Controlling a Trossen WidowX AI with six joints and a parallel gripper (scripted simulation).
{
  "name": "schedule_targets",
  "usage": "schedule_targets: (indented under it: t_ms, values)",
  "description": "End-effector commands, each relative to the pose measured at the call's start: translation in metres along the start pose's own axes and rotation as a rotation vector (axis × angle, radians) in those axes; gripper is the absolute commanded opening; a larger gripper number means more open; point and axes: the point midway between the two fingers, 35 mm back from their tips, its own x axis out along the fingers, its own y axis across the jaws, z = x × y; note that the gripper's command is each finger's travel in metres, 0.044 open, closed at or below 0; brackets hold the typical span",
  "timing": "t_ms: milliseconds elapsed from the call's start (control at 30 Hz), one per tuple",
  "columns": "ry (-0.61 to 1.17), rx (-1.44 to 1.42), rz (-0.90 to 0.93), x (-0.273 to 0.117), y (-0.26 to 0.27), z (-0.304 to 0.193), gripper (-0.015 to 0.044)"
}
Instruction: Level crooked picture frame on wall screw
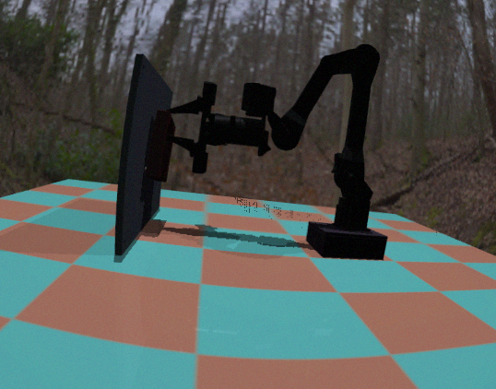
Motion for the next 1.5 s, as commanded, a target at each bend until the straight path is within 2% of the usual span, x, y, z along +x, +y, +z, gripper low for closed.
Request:
schedule_targets:
  t_ms: [0,833,900,933,1467]
  values:
    - [-0.002,0.006,0.003,0.0003,0.0007,0.0005,0.0227]
    - [-0.002,0.006,0.003,0.0003,0.0007,0.0005,0.006]
    - [-0.002,0.006,0.003,0.0003,0.0007,0.0005,0.0008]
    - [-0.002,0.006,0.003,0.0003,0.0007,0.0005,0.0]
    - [-0.002,0.006,0.003,0.0001,0.0031,0.0,0.0]
